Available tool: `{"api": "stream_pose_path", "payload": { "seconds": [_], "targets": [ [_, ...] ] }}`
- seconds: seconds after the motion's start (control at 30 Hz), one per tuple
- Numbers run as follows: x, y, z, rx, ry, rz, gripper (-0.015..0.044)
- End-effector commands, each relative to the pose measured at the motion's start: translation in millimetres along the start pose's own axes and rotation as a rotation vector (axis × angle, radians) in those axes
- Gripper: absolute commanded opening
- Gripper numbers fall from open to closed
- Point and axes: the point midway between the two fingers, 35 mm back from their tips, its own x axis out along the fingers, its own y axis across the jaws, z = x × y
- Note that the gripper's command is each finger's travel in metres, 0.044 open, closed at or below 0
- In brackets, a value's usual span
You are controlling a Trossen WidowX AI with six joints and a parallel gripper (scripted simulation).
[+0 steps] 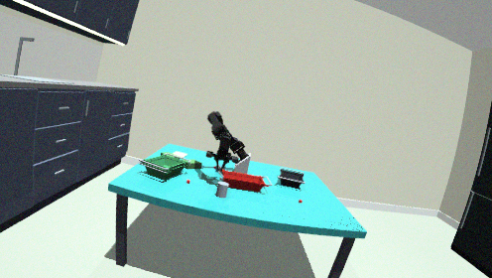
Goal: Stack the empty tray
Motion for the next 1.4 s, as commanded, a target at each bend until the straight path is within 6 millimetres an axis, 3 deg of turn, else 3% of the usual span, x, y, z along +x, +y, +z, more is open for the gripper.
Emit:
{"api": "stream_pose_path", "payload": {
  "seconds": [0.0,0.27,0.47,0.67,0.93,1.37],
  "targets": [
    [-5,17,1,-0.005,0.000,0.017,0.0081],
    [-3,40,1,-0.005,0.000,0.018,0.0081],
    [14,59,1,-0.005,0.000,0.018,0.0081],
    [8,59,1,-0.005,0.000,0.019,0.0081],
    [-30,54,2,-0.005,0.000,0.020,0.0081],
    [-23,56,2,-0.014,-0.001,0.021,0.0081]
  ]
}}
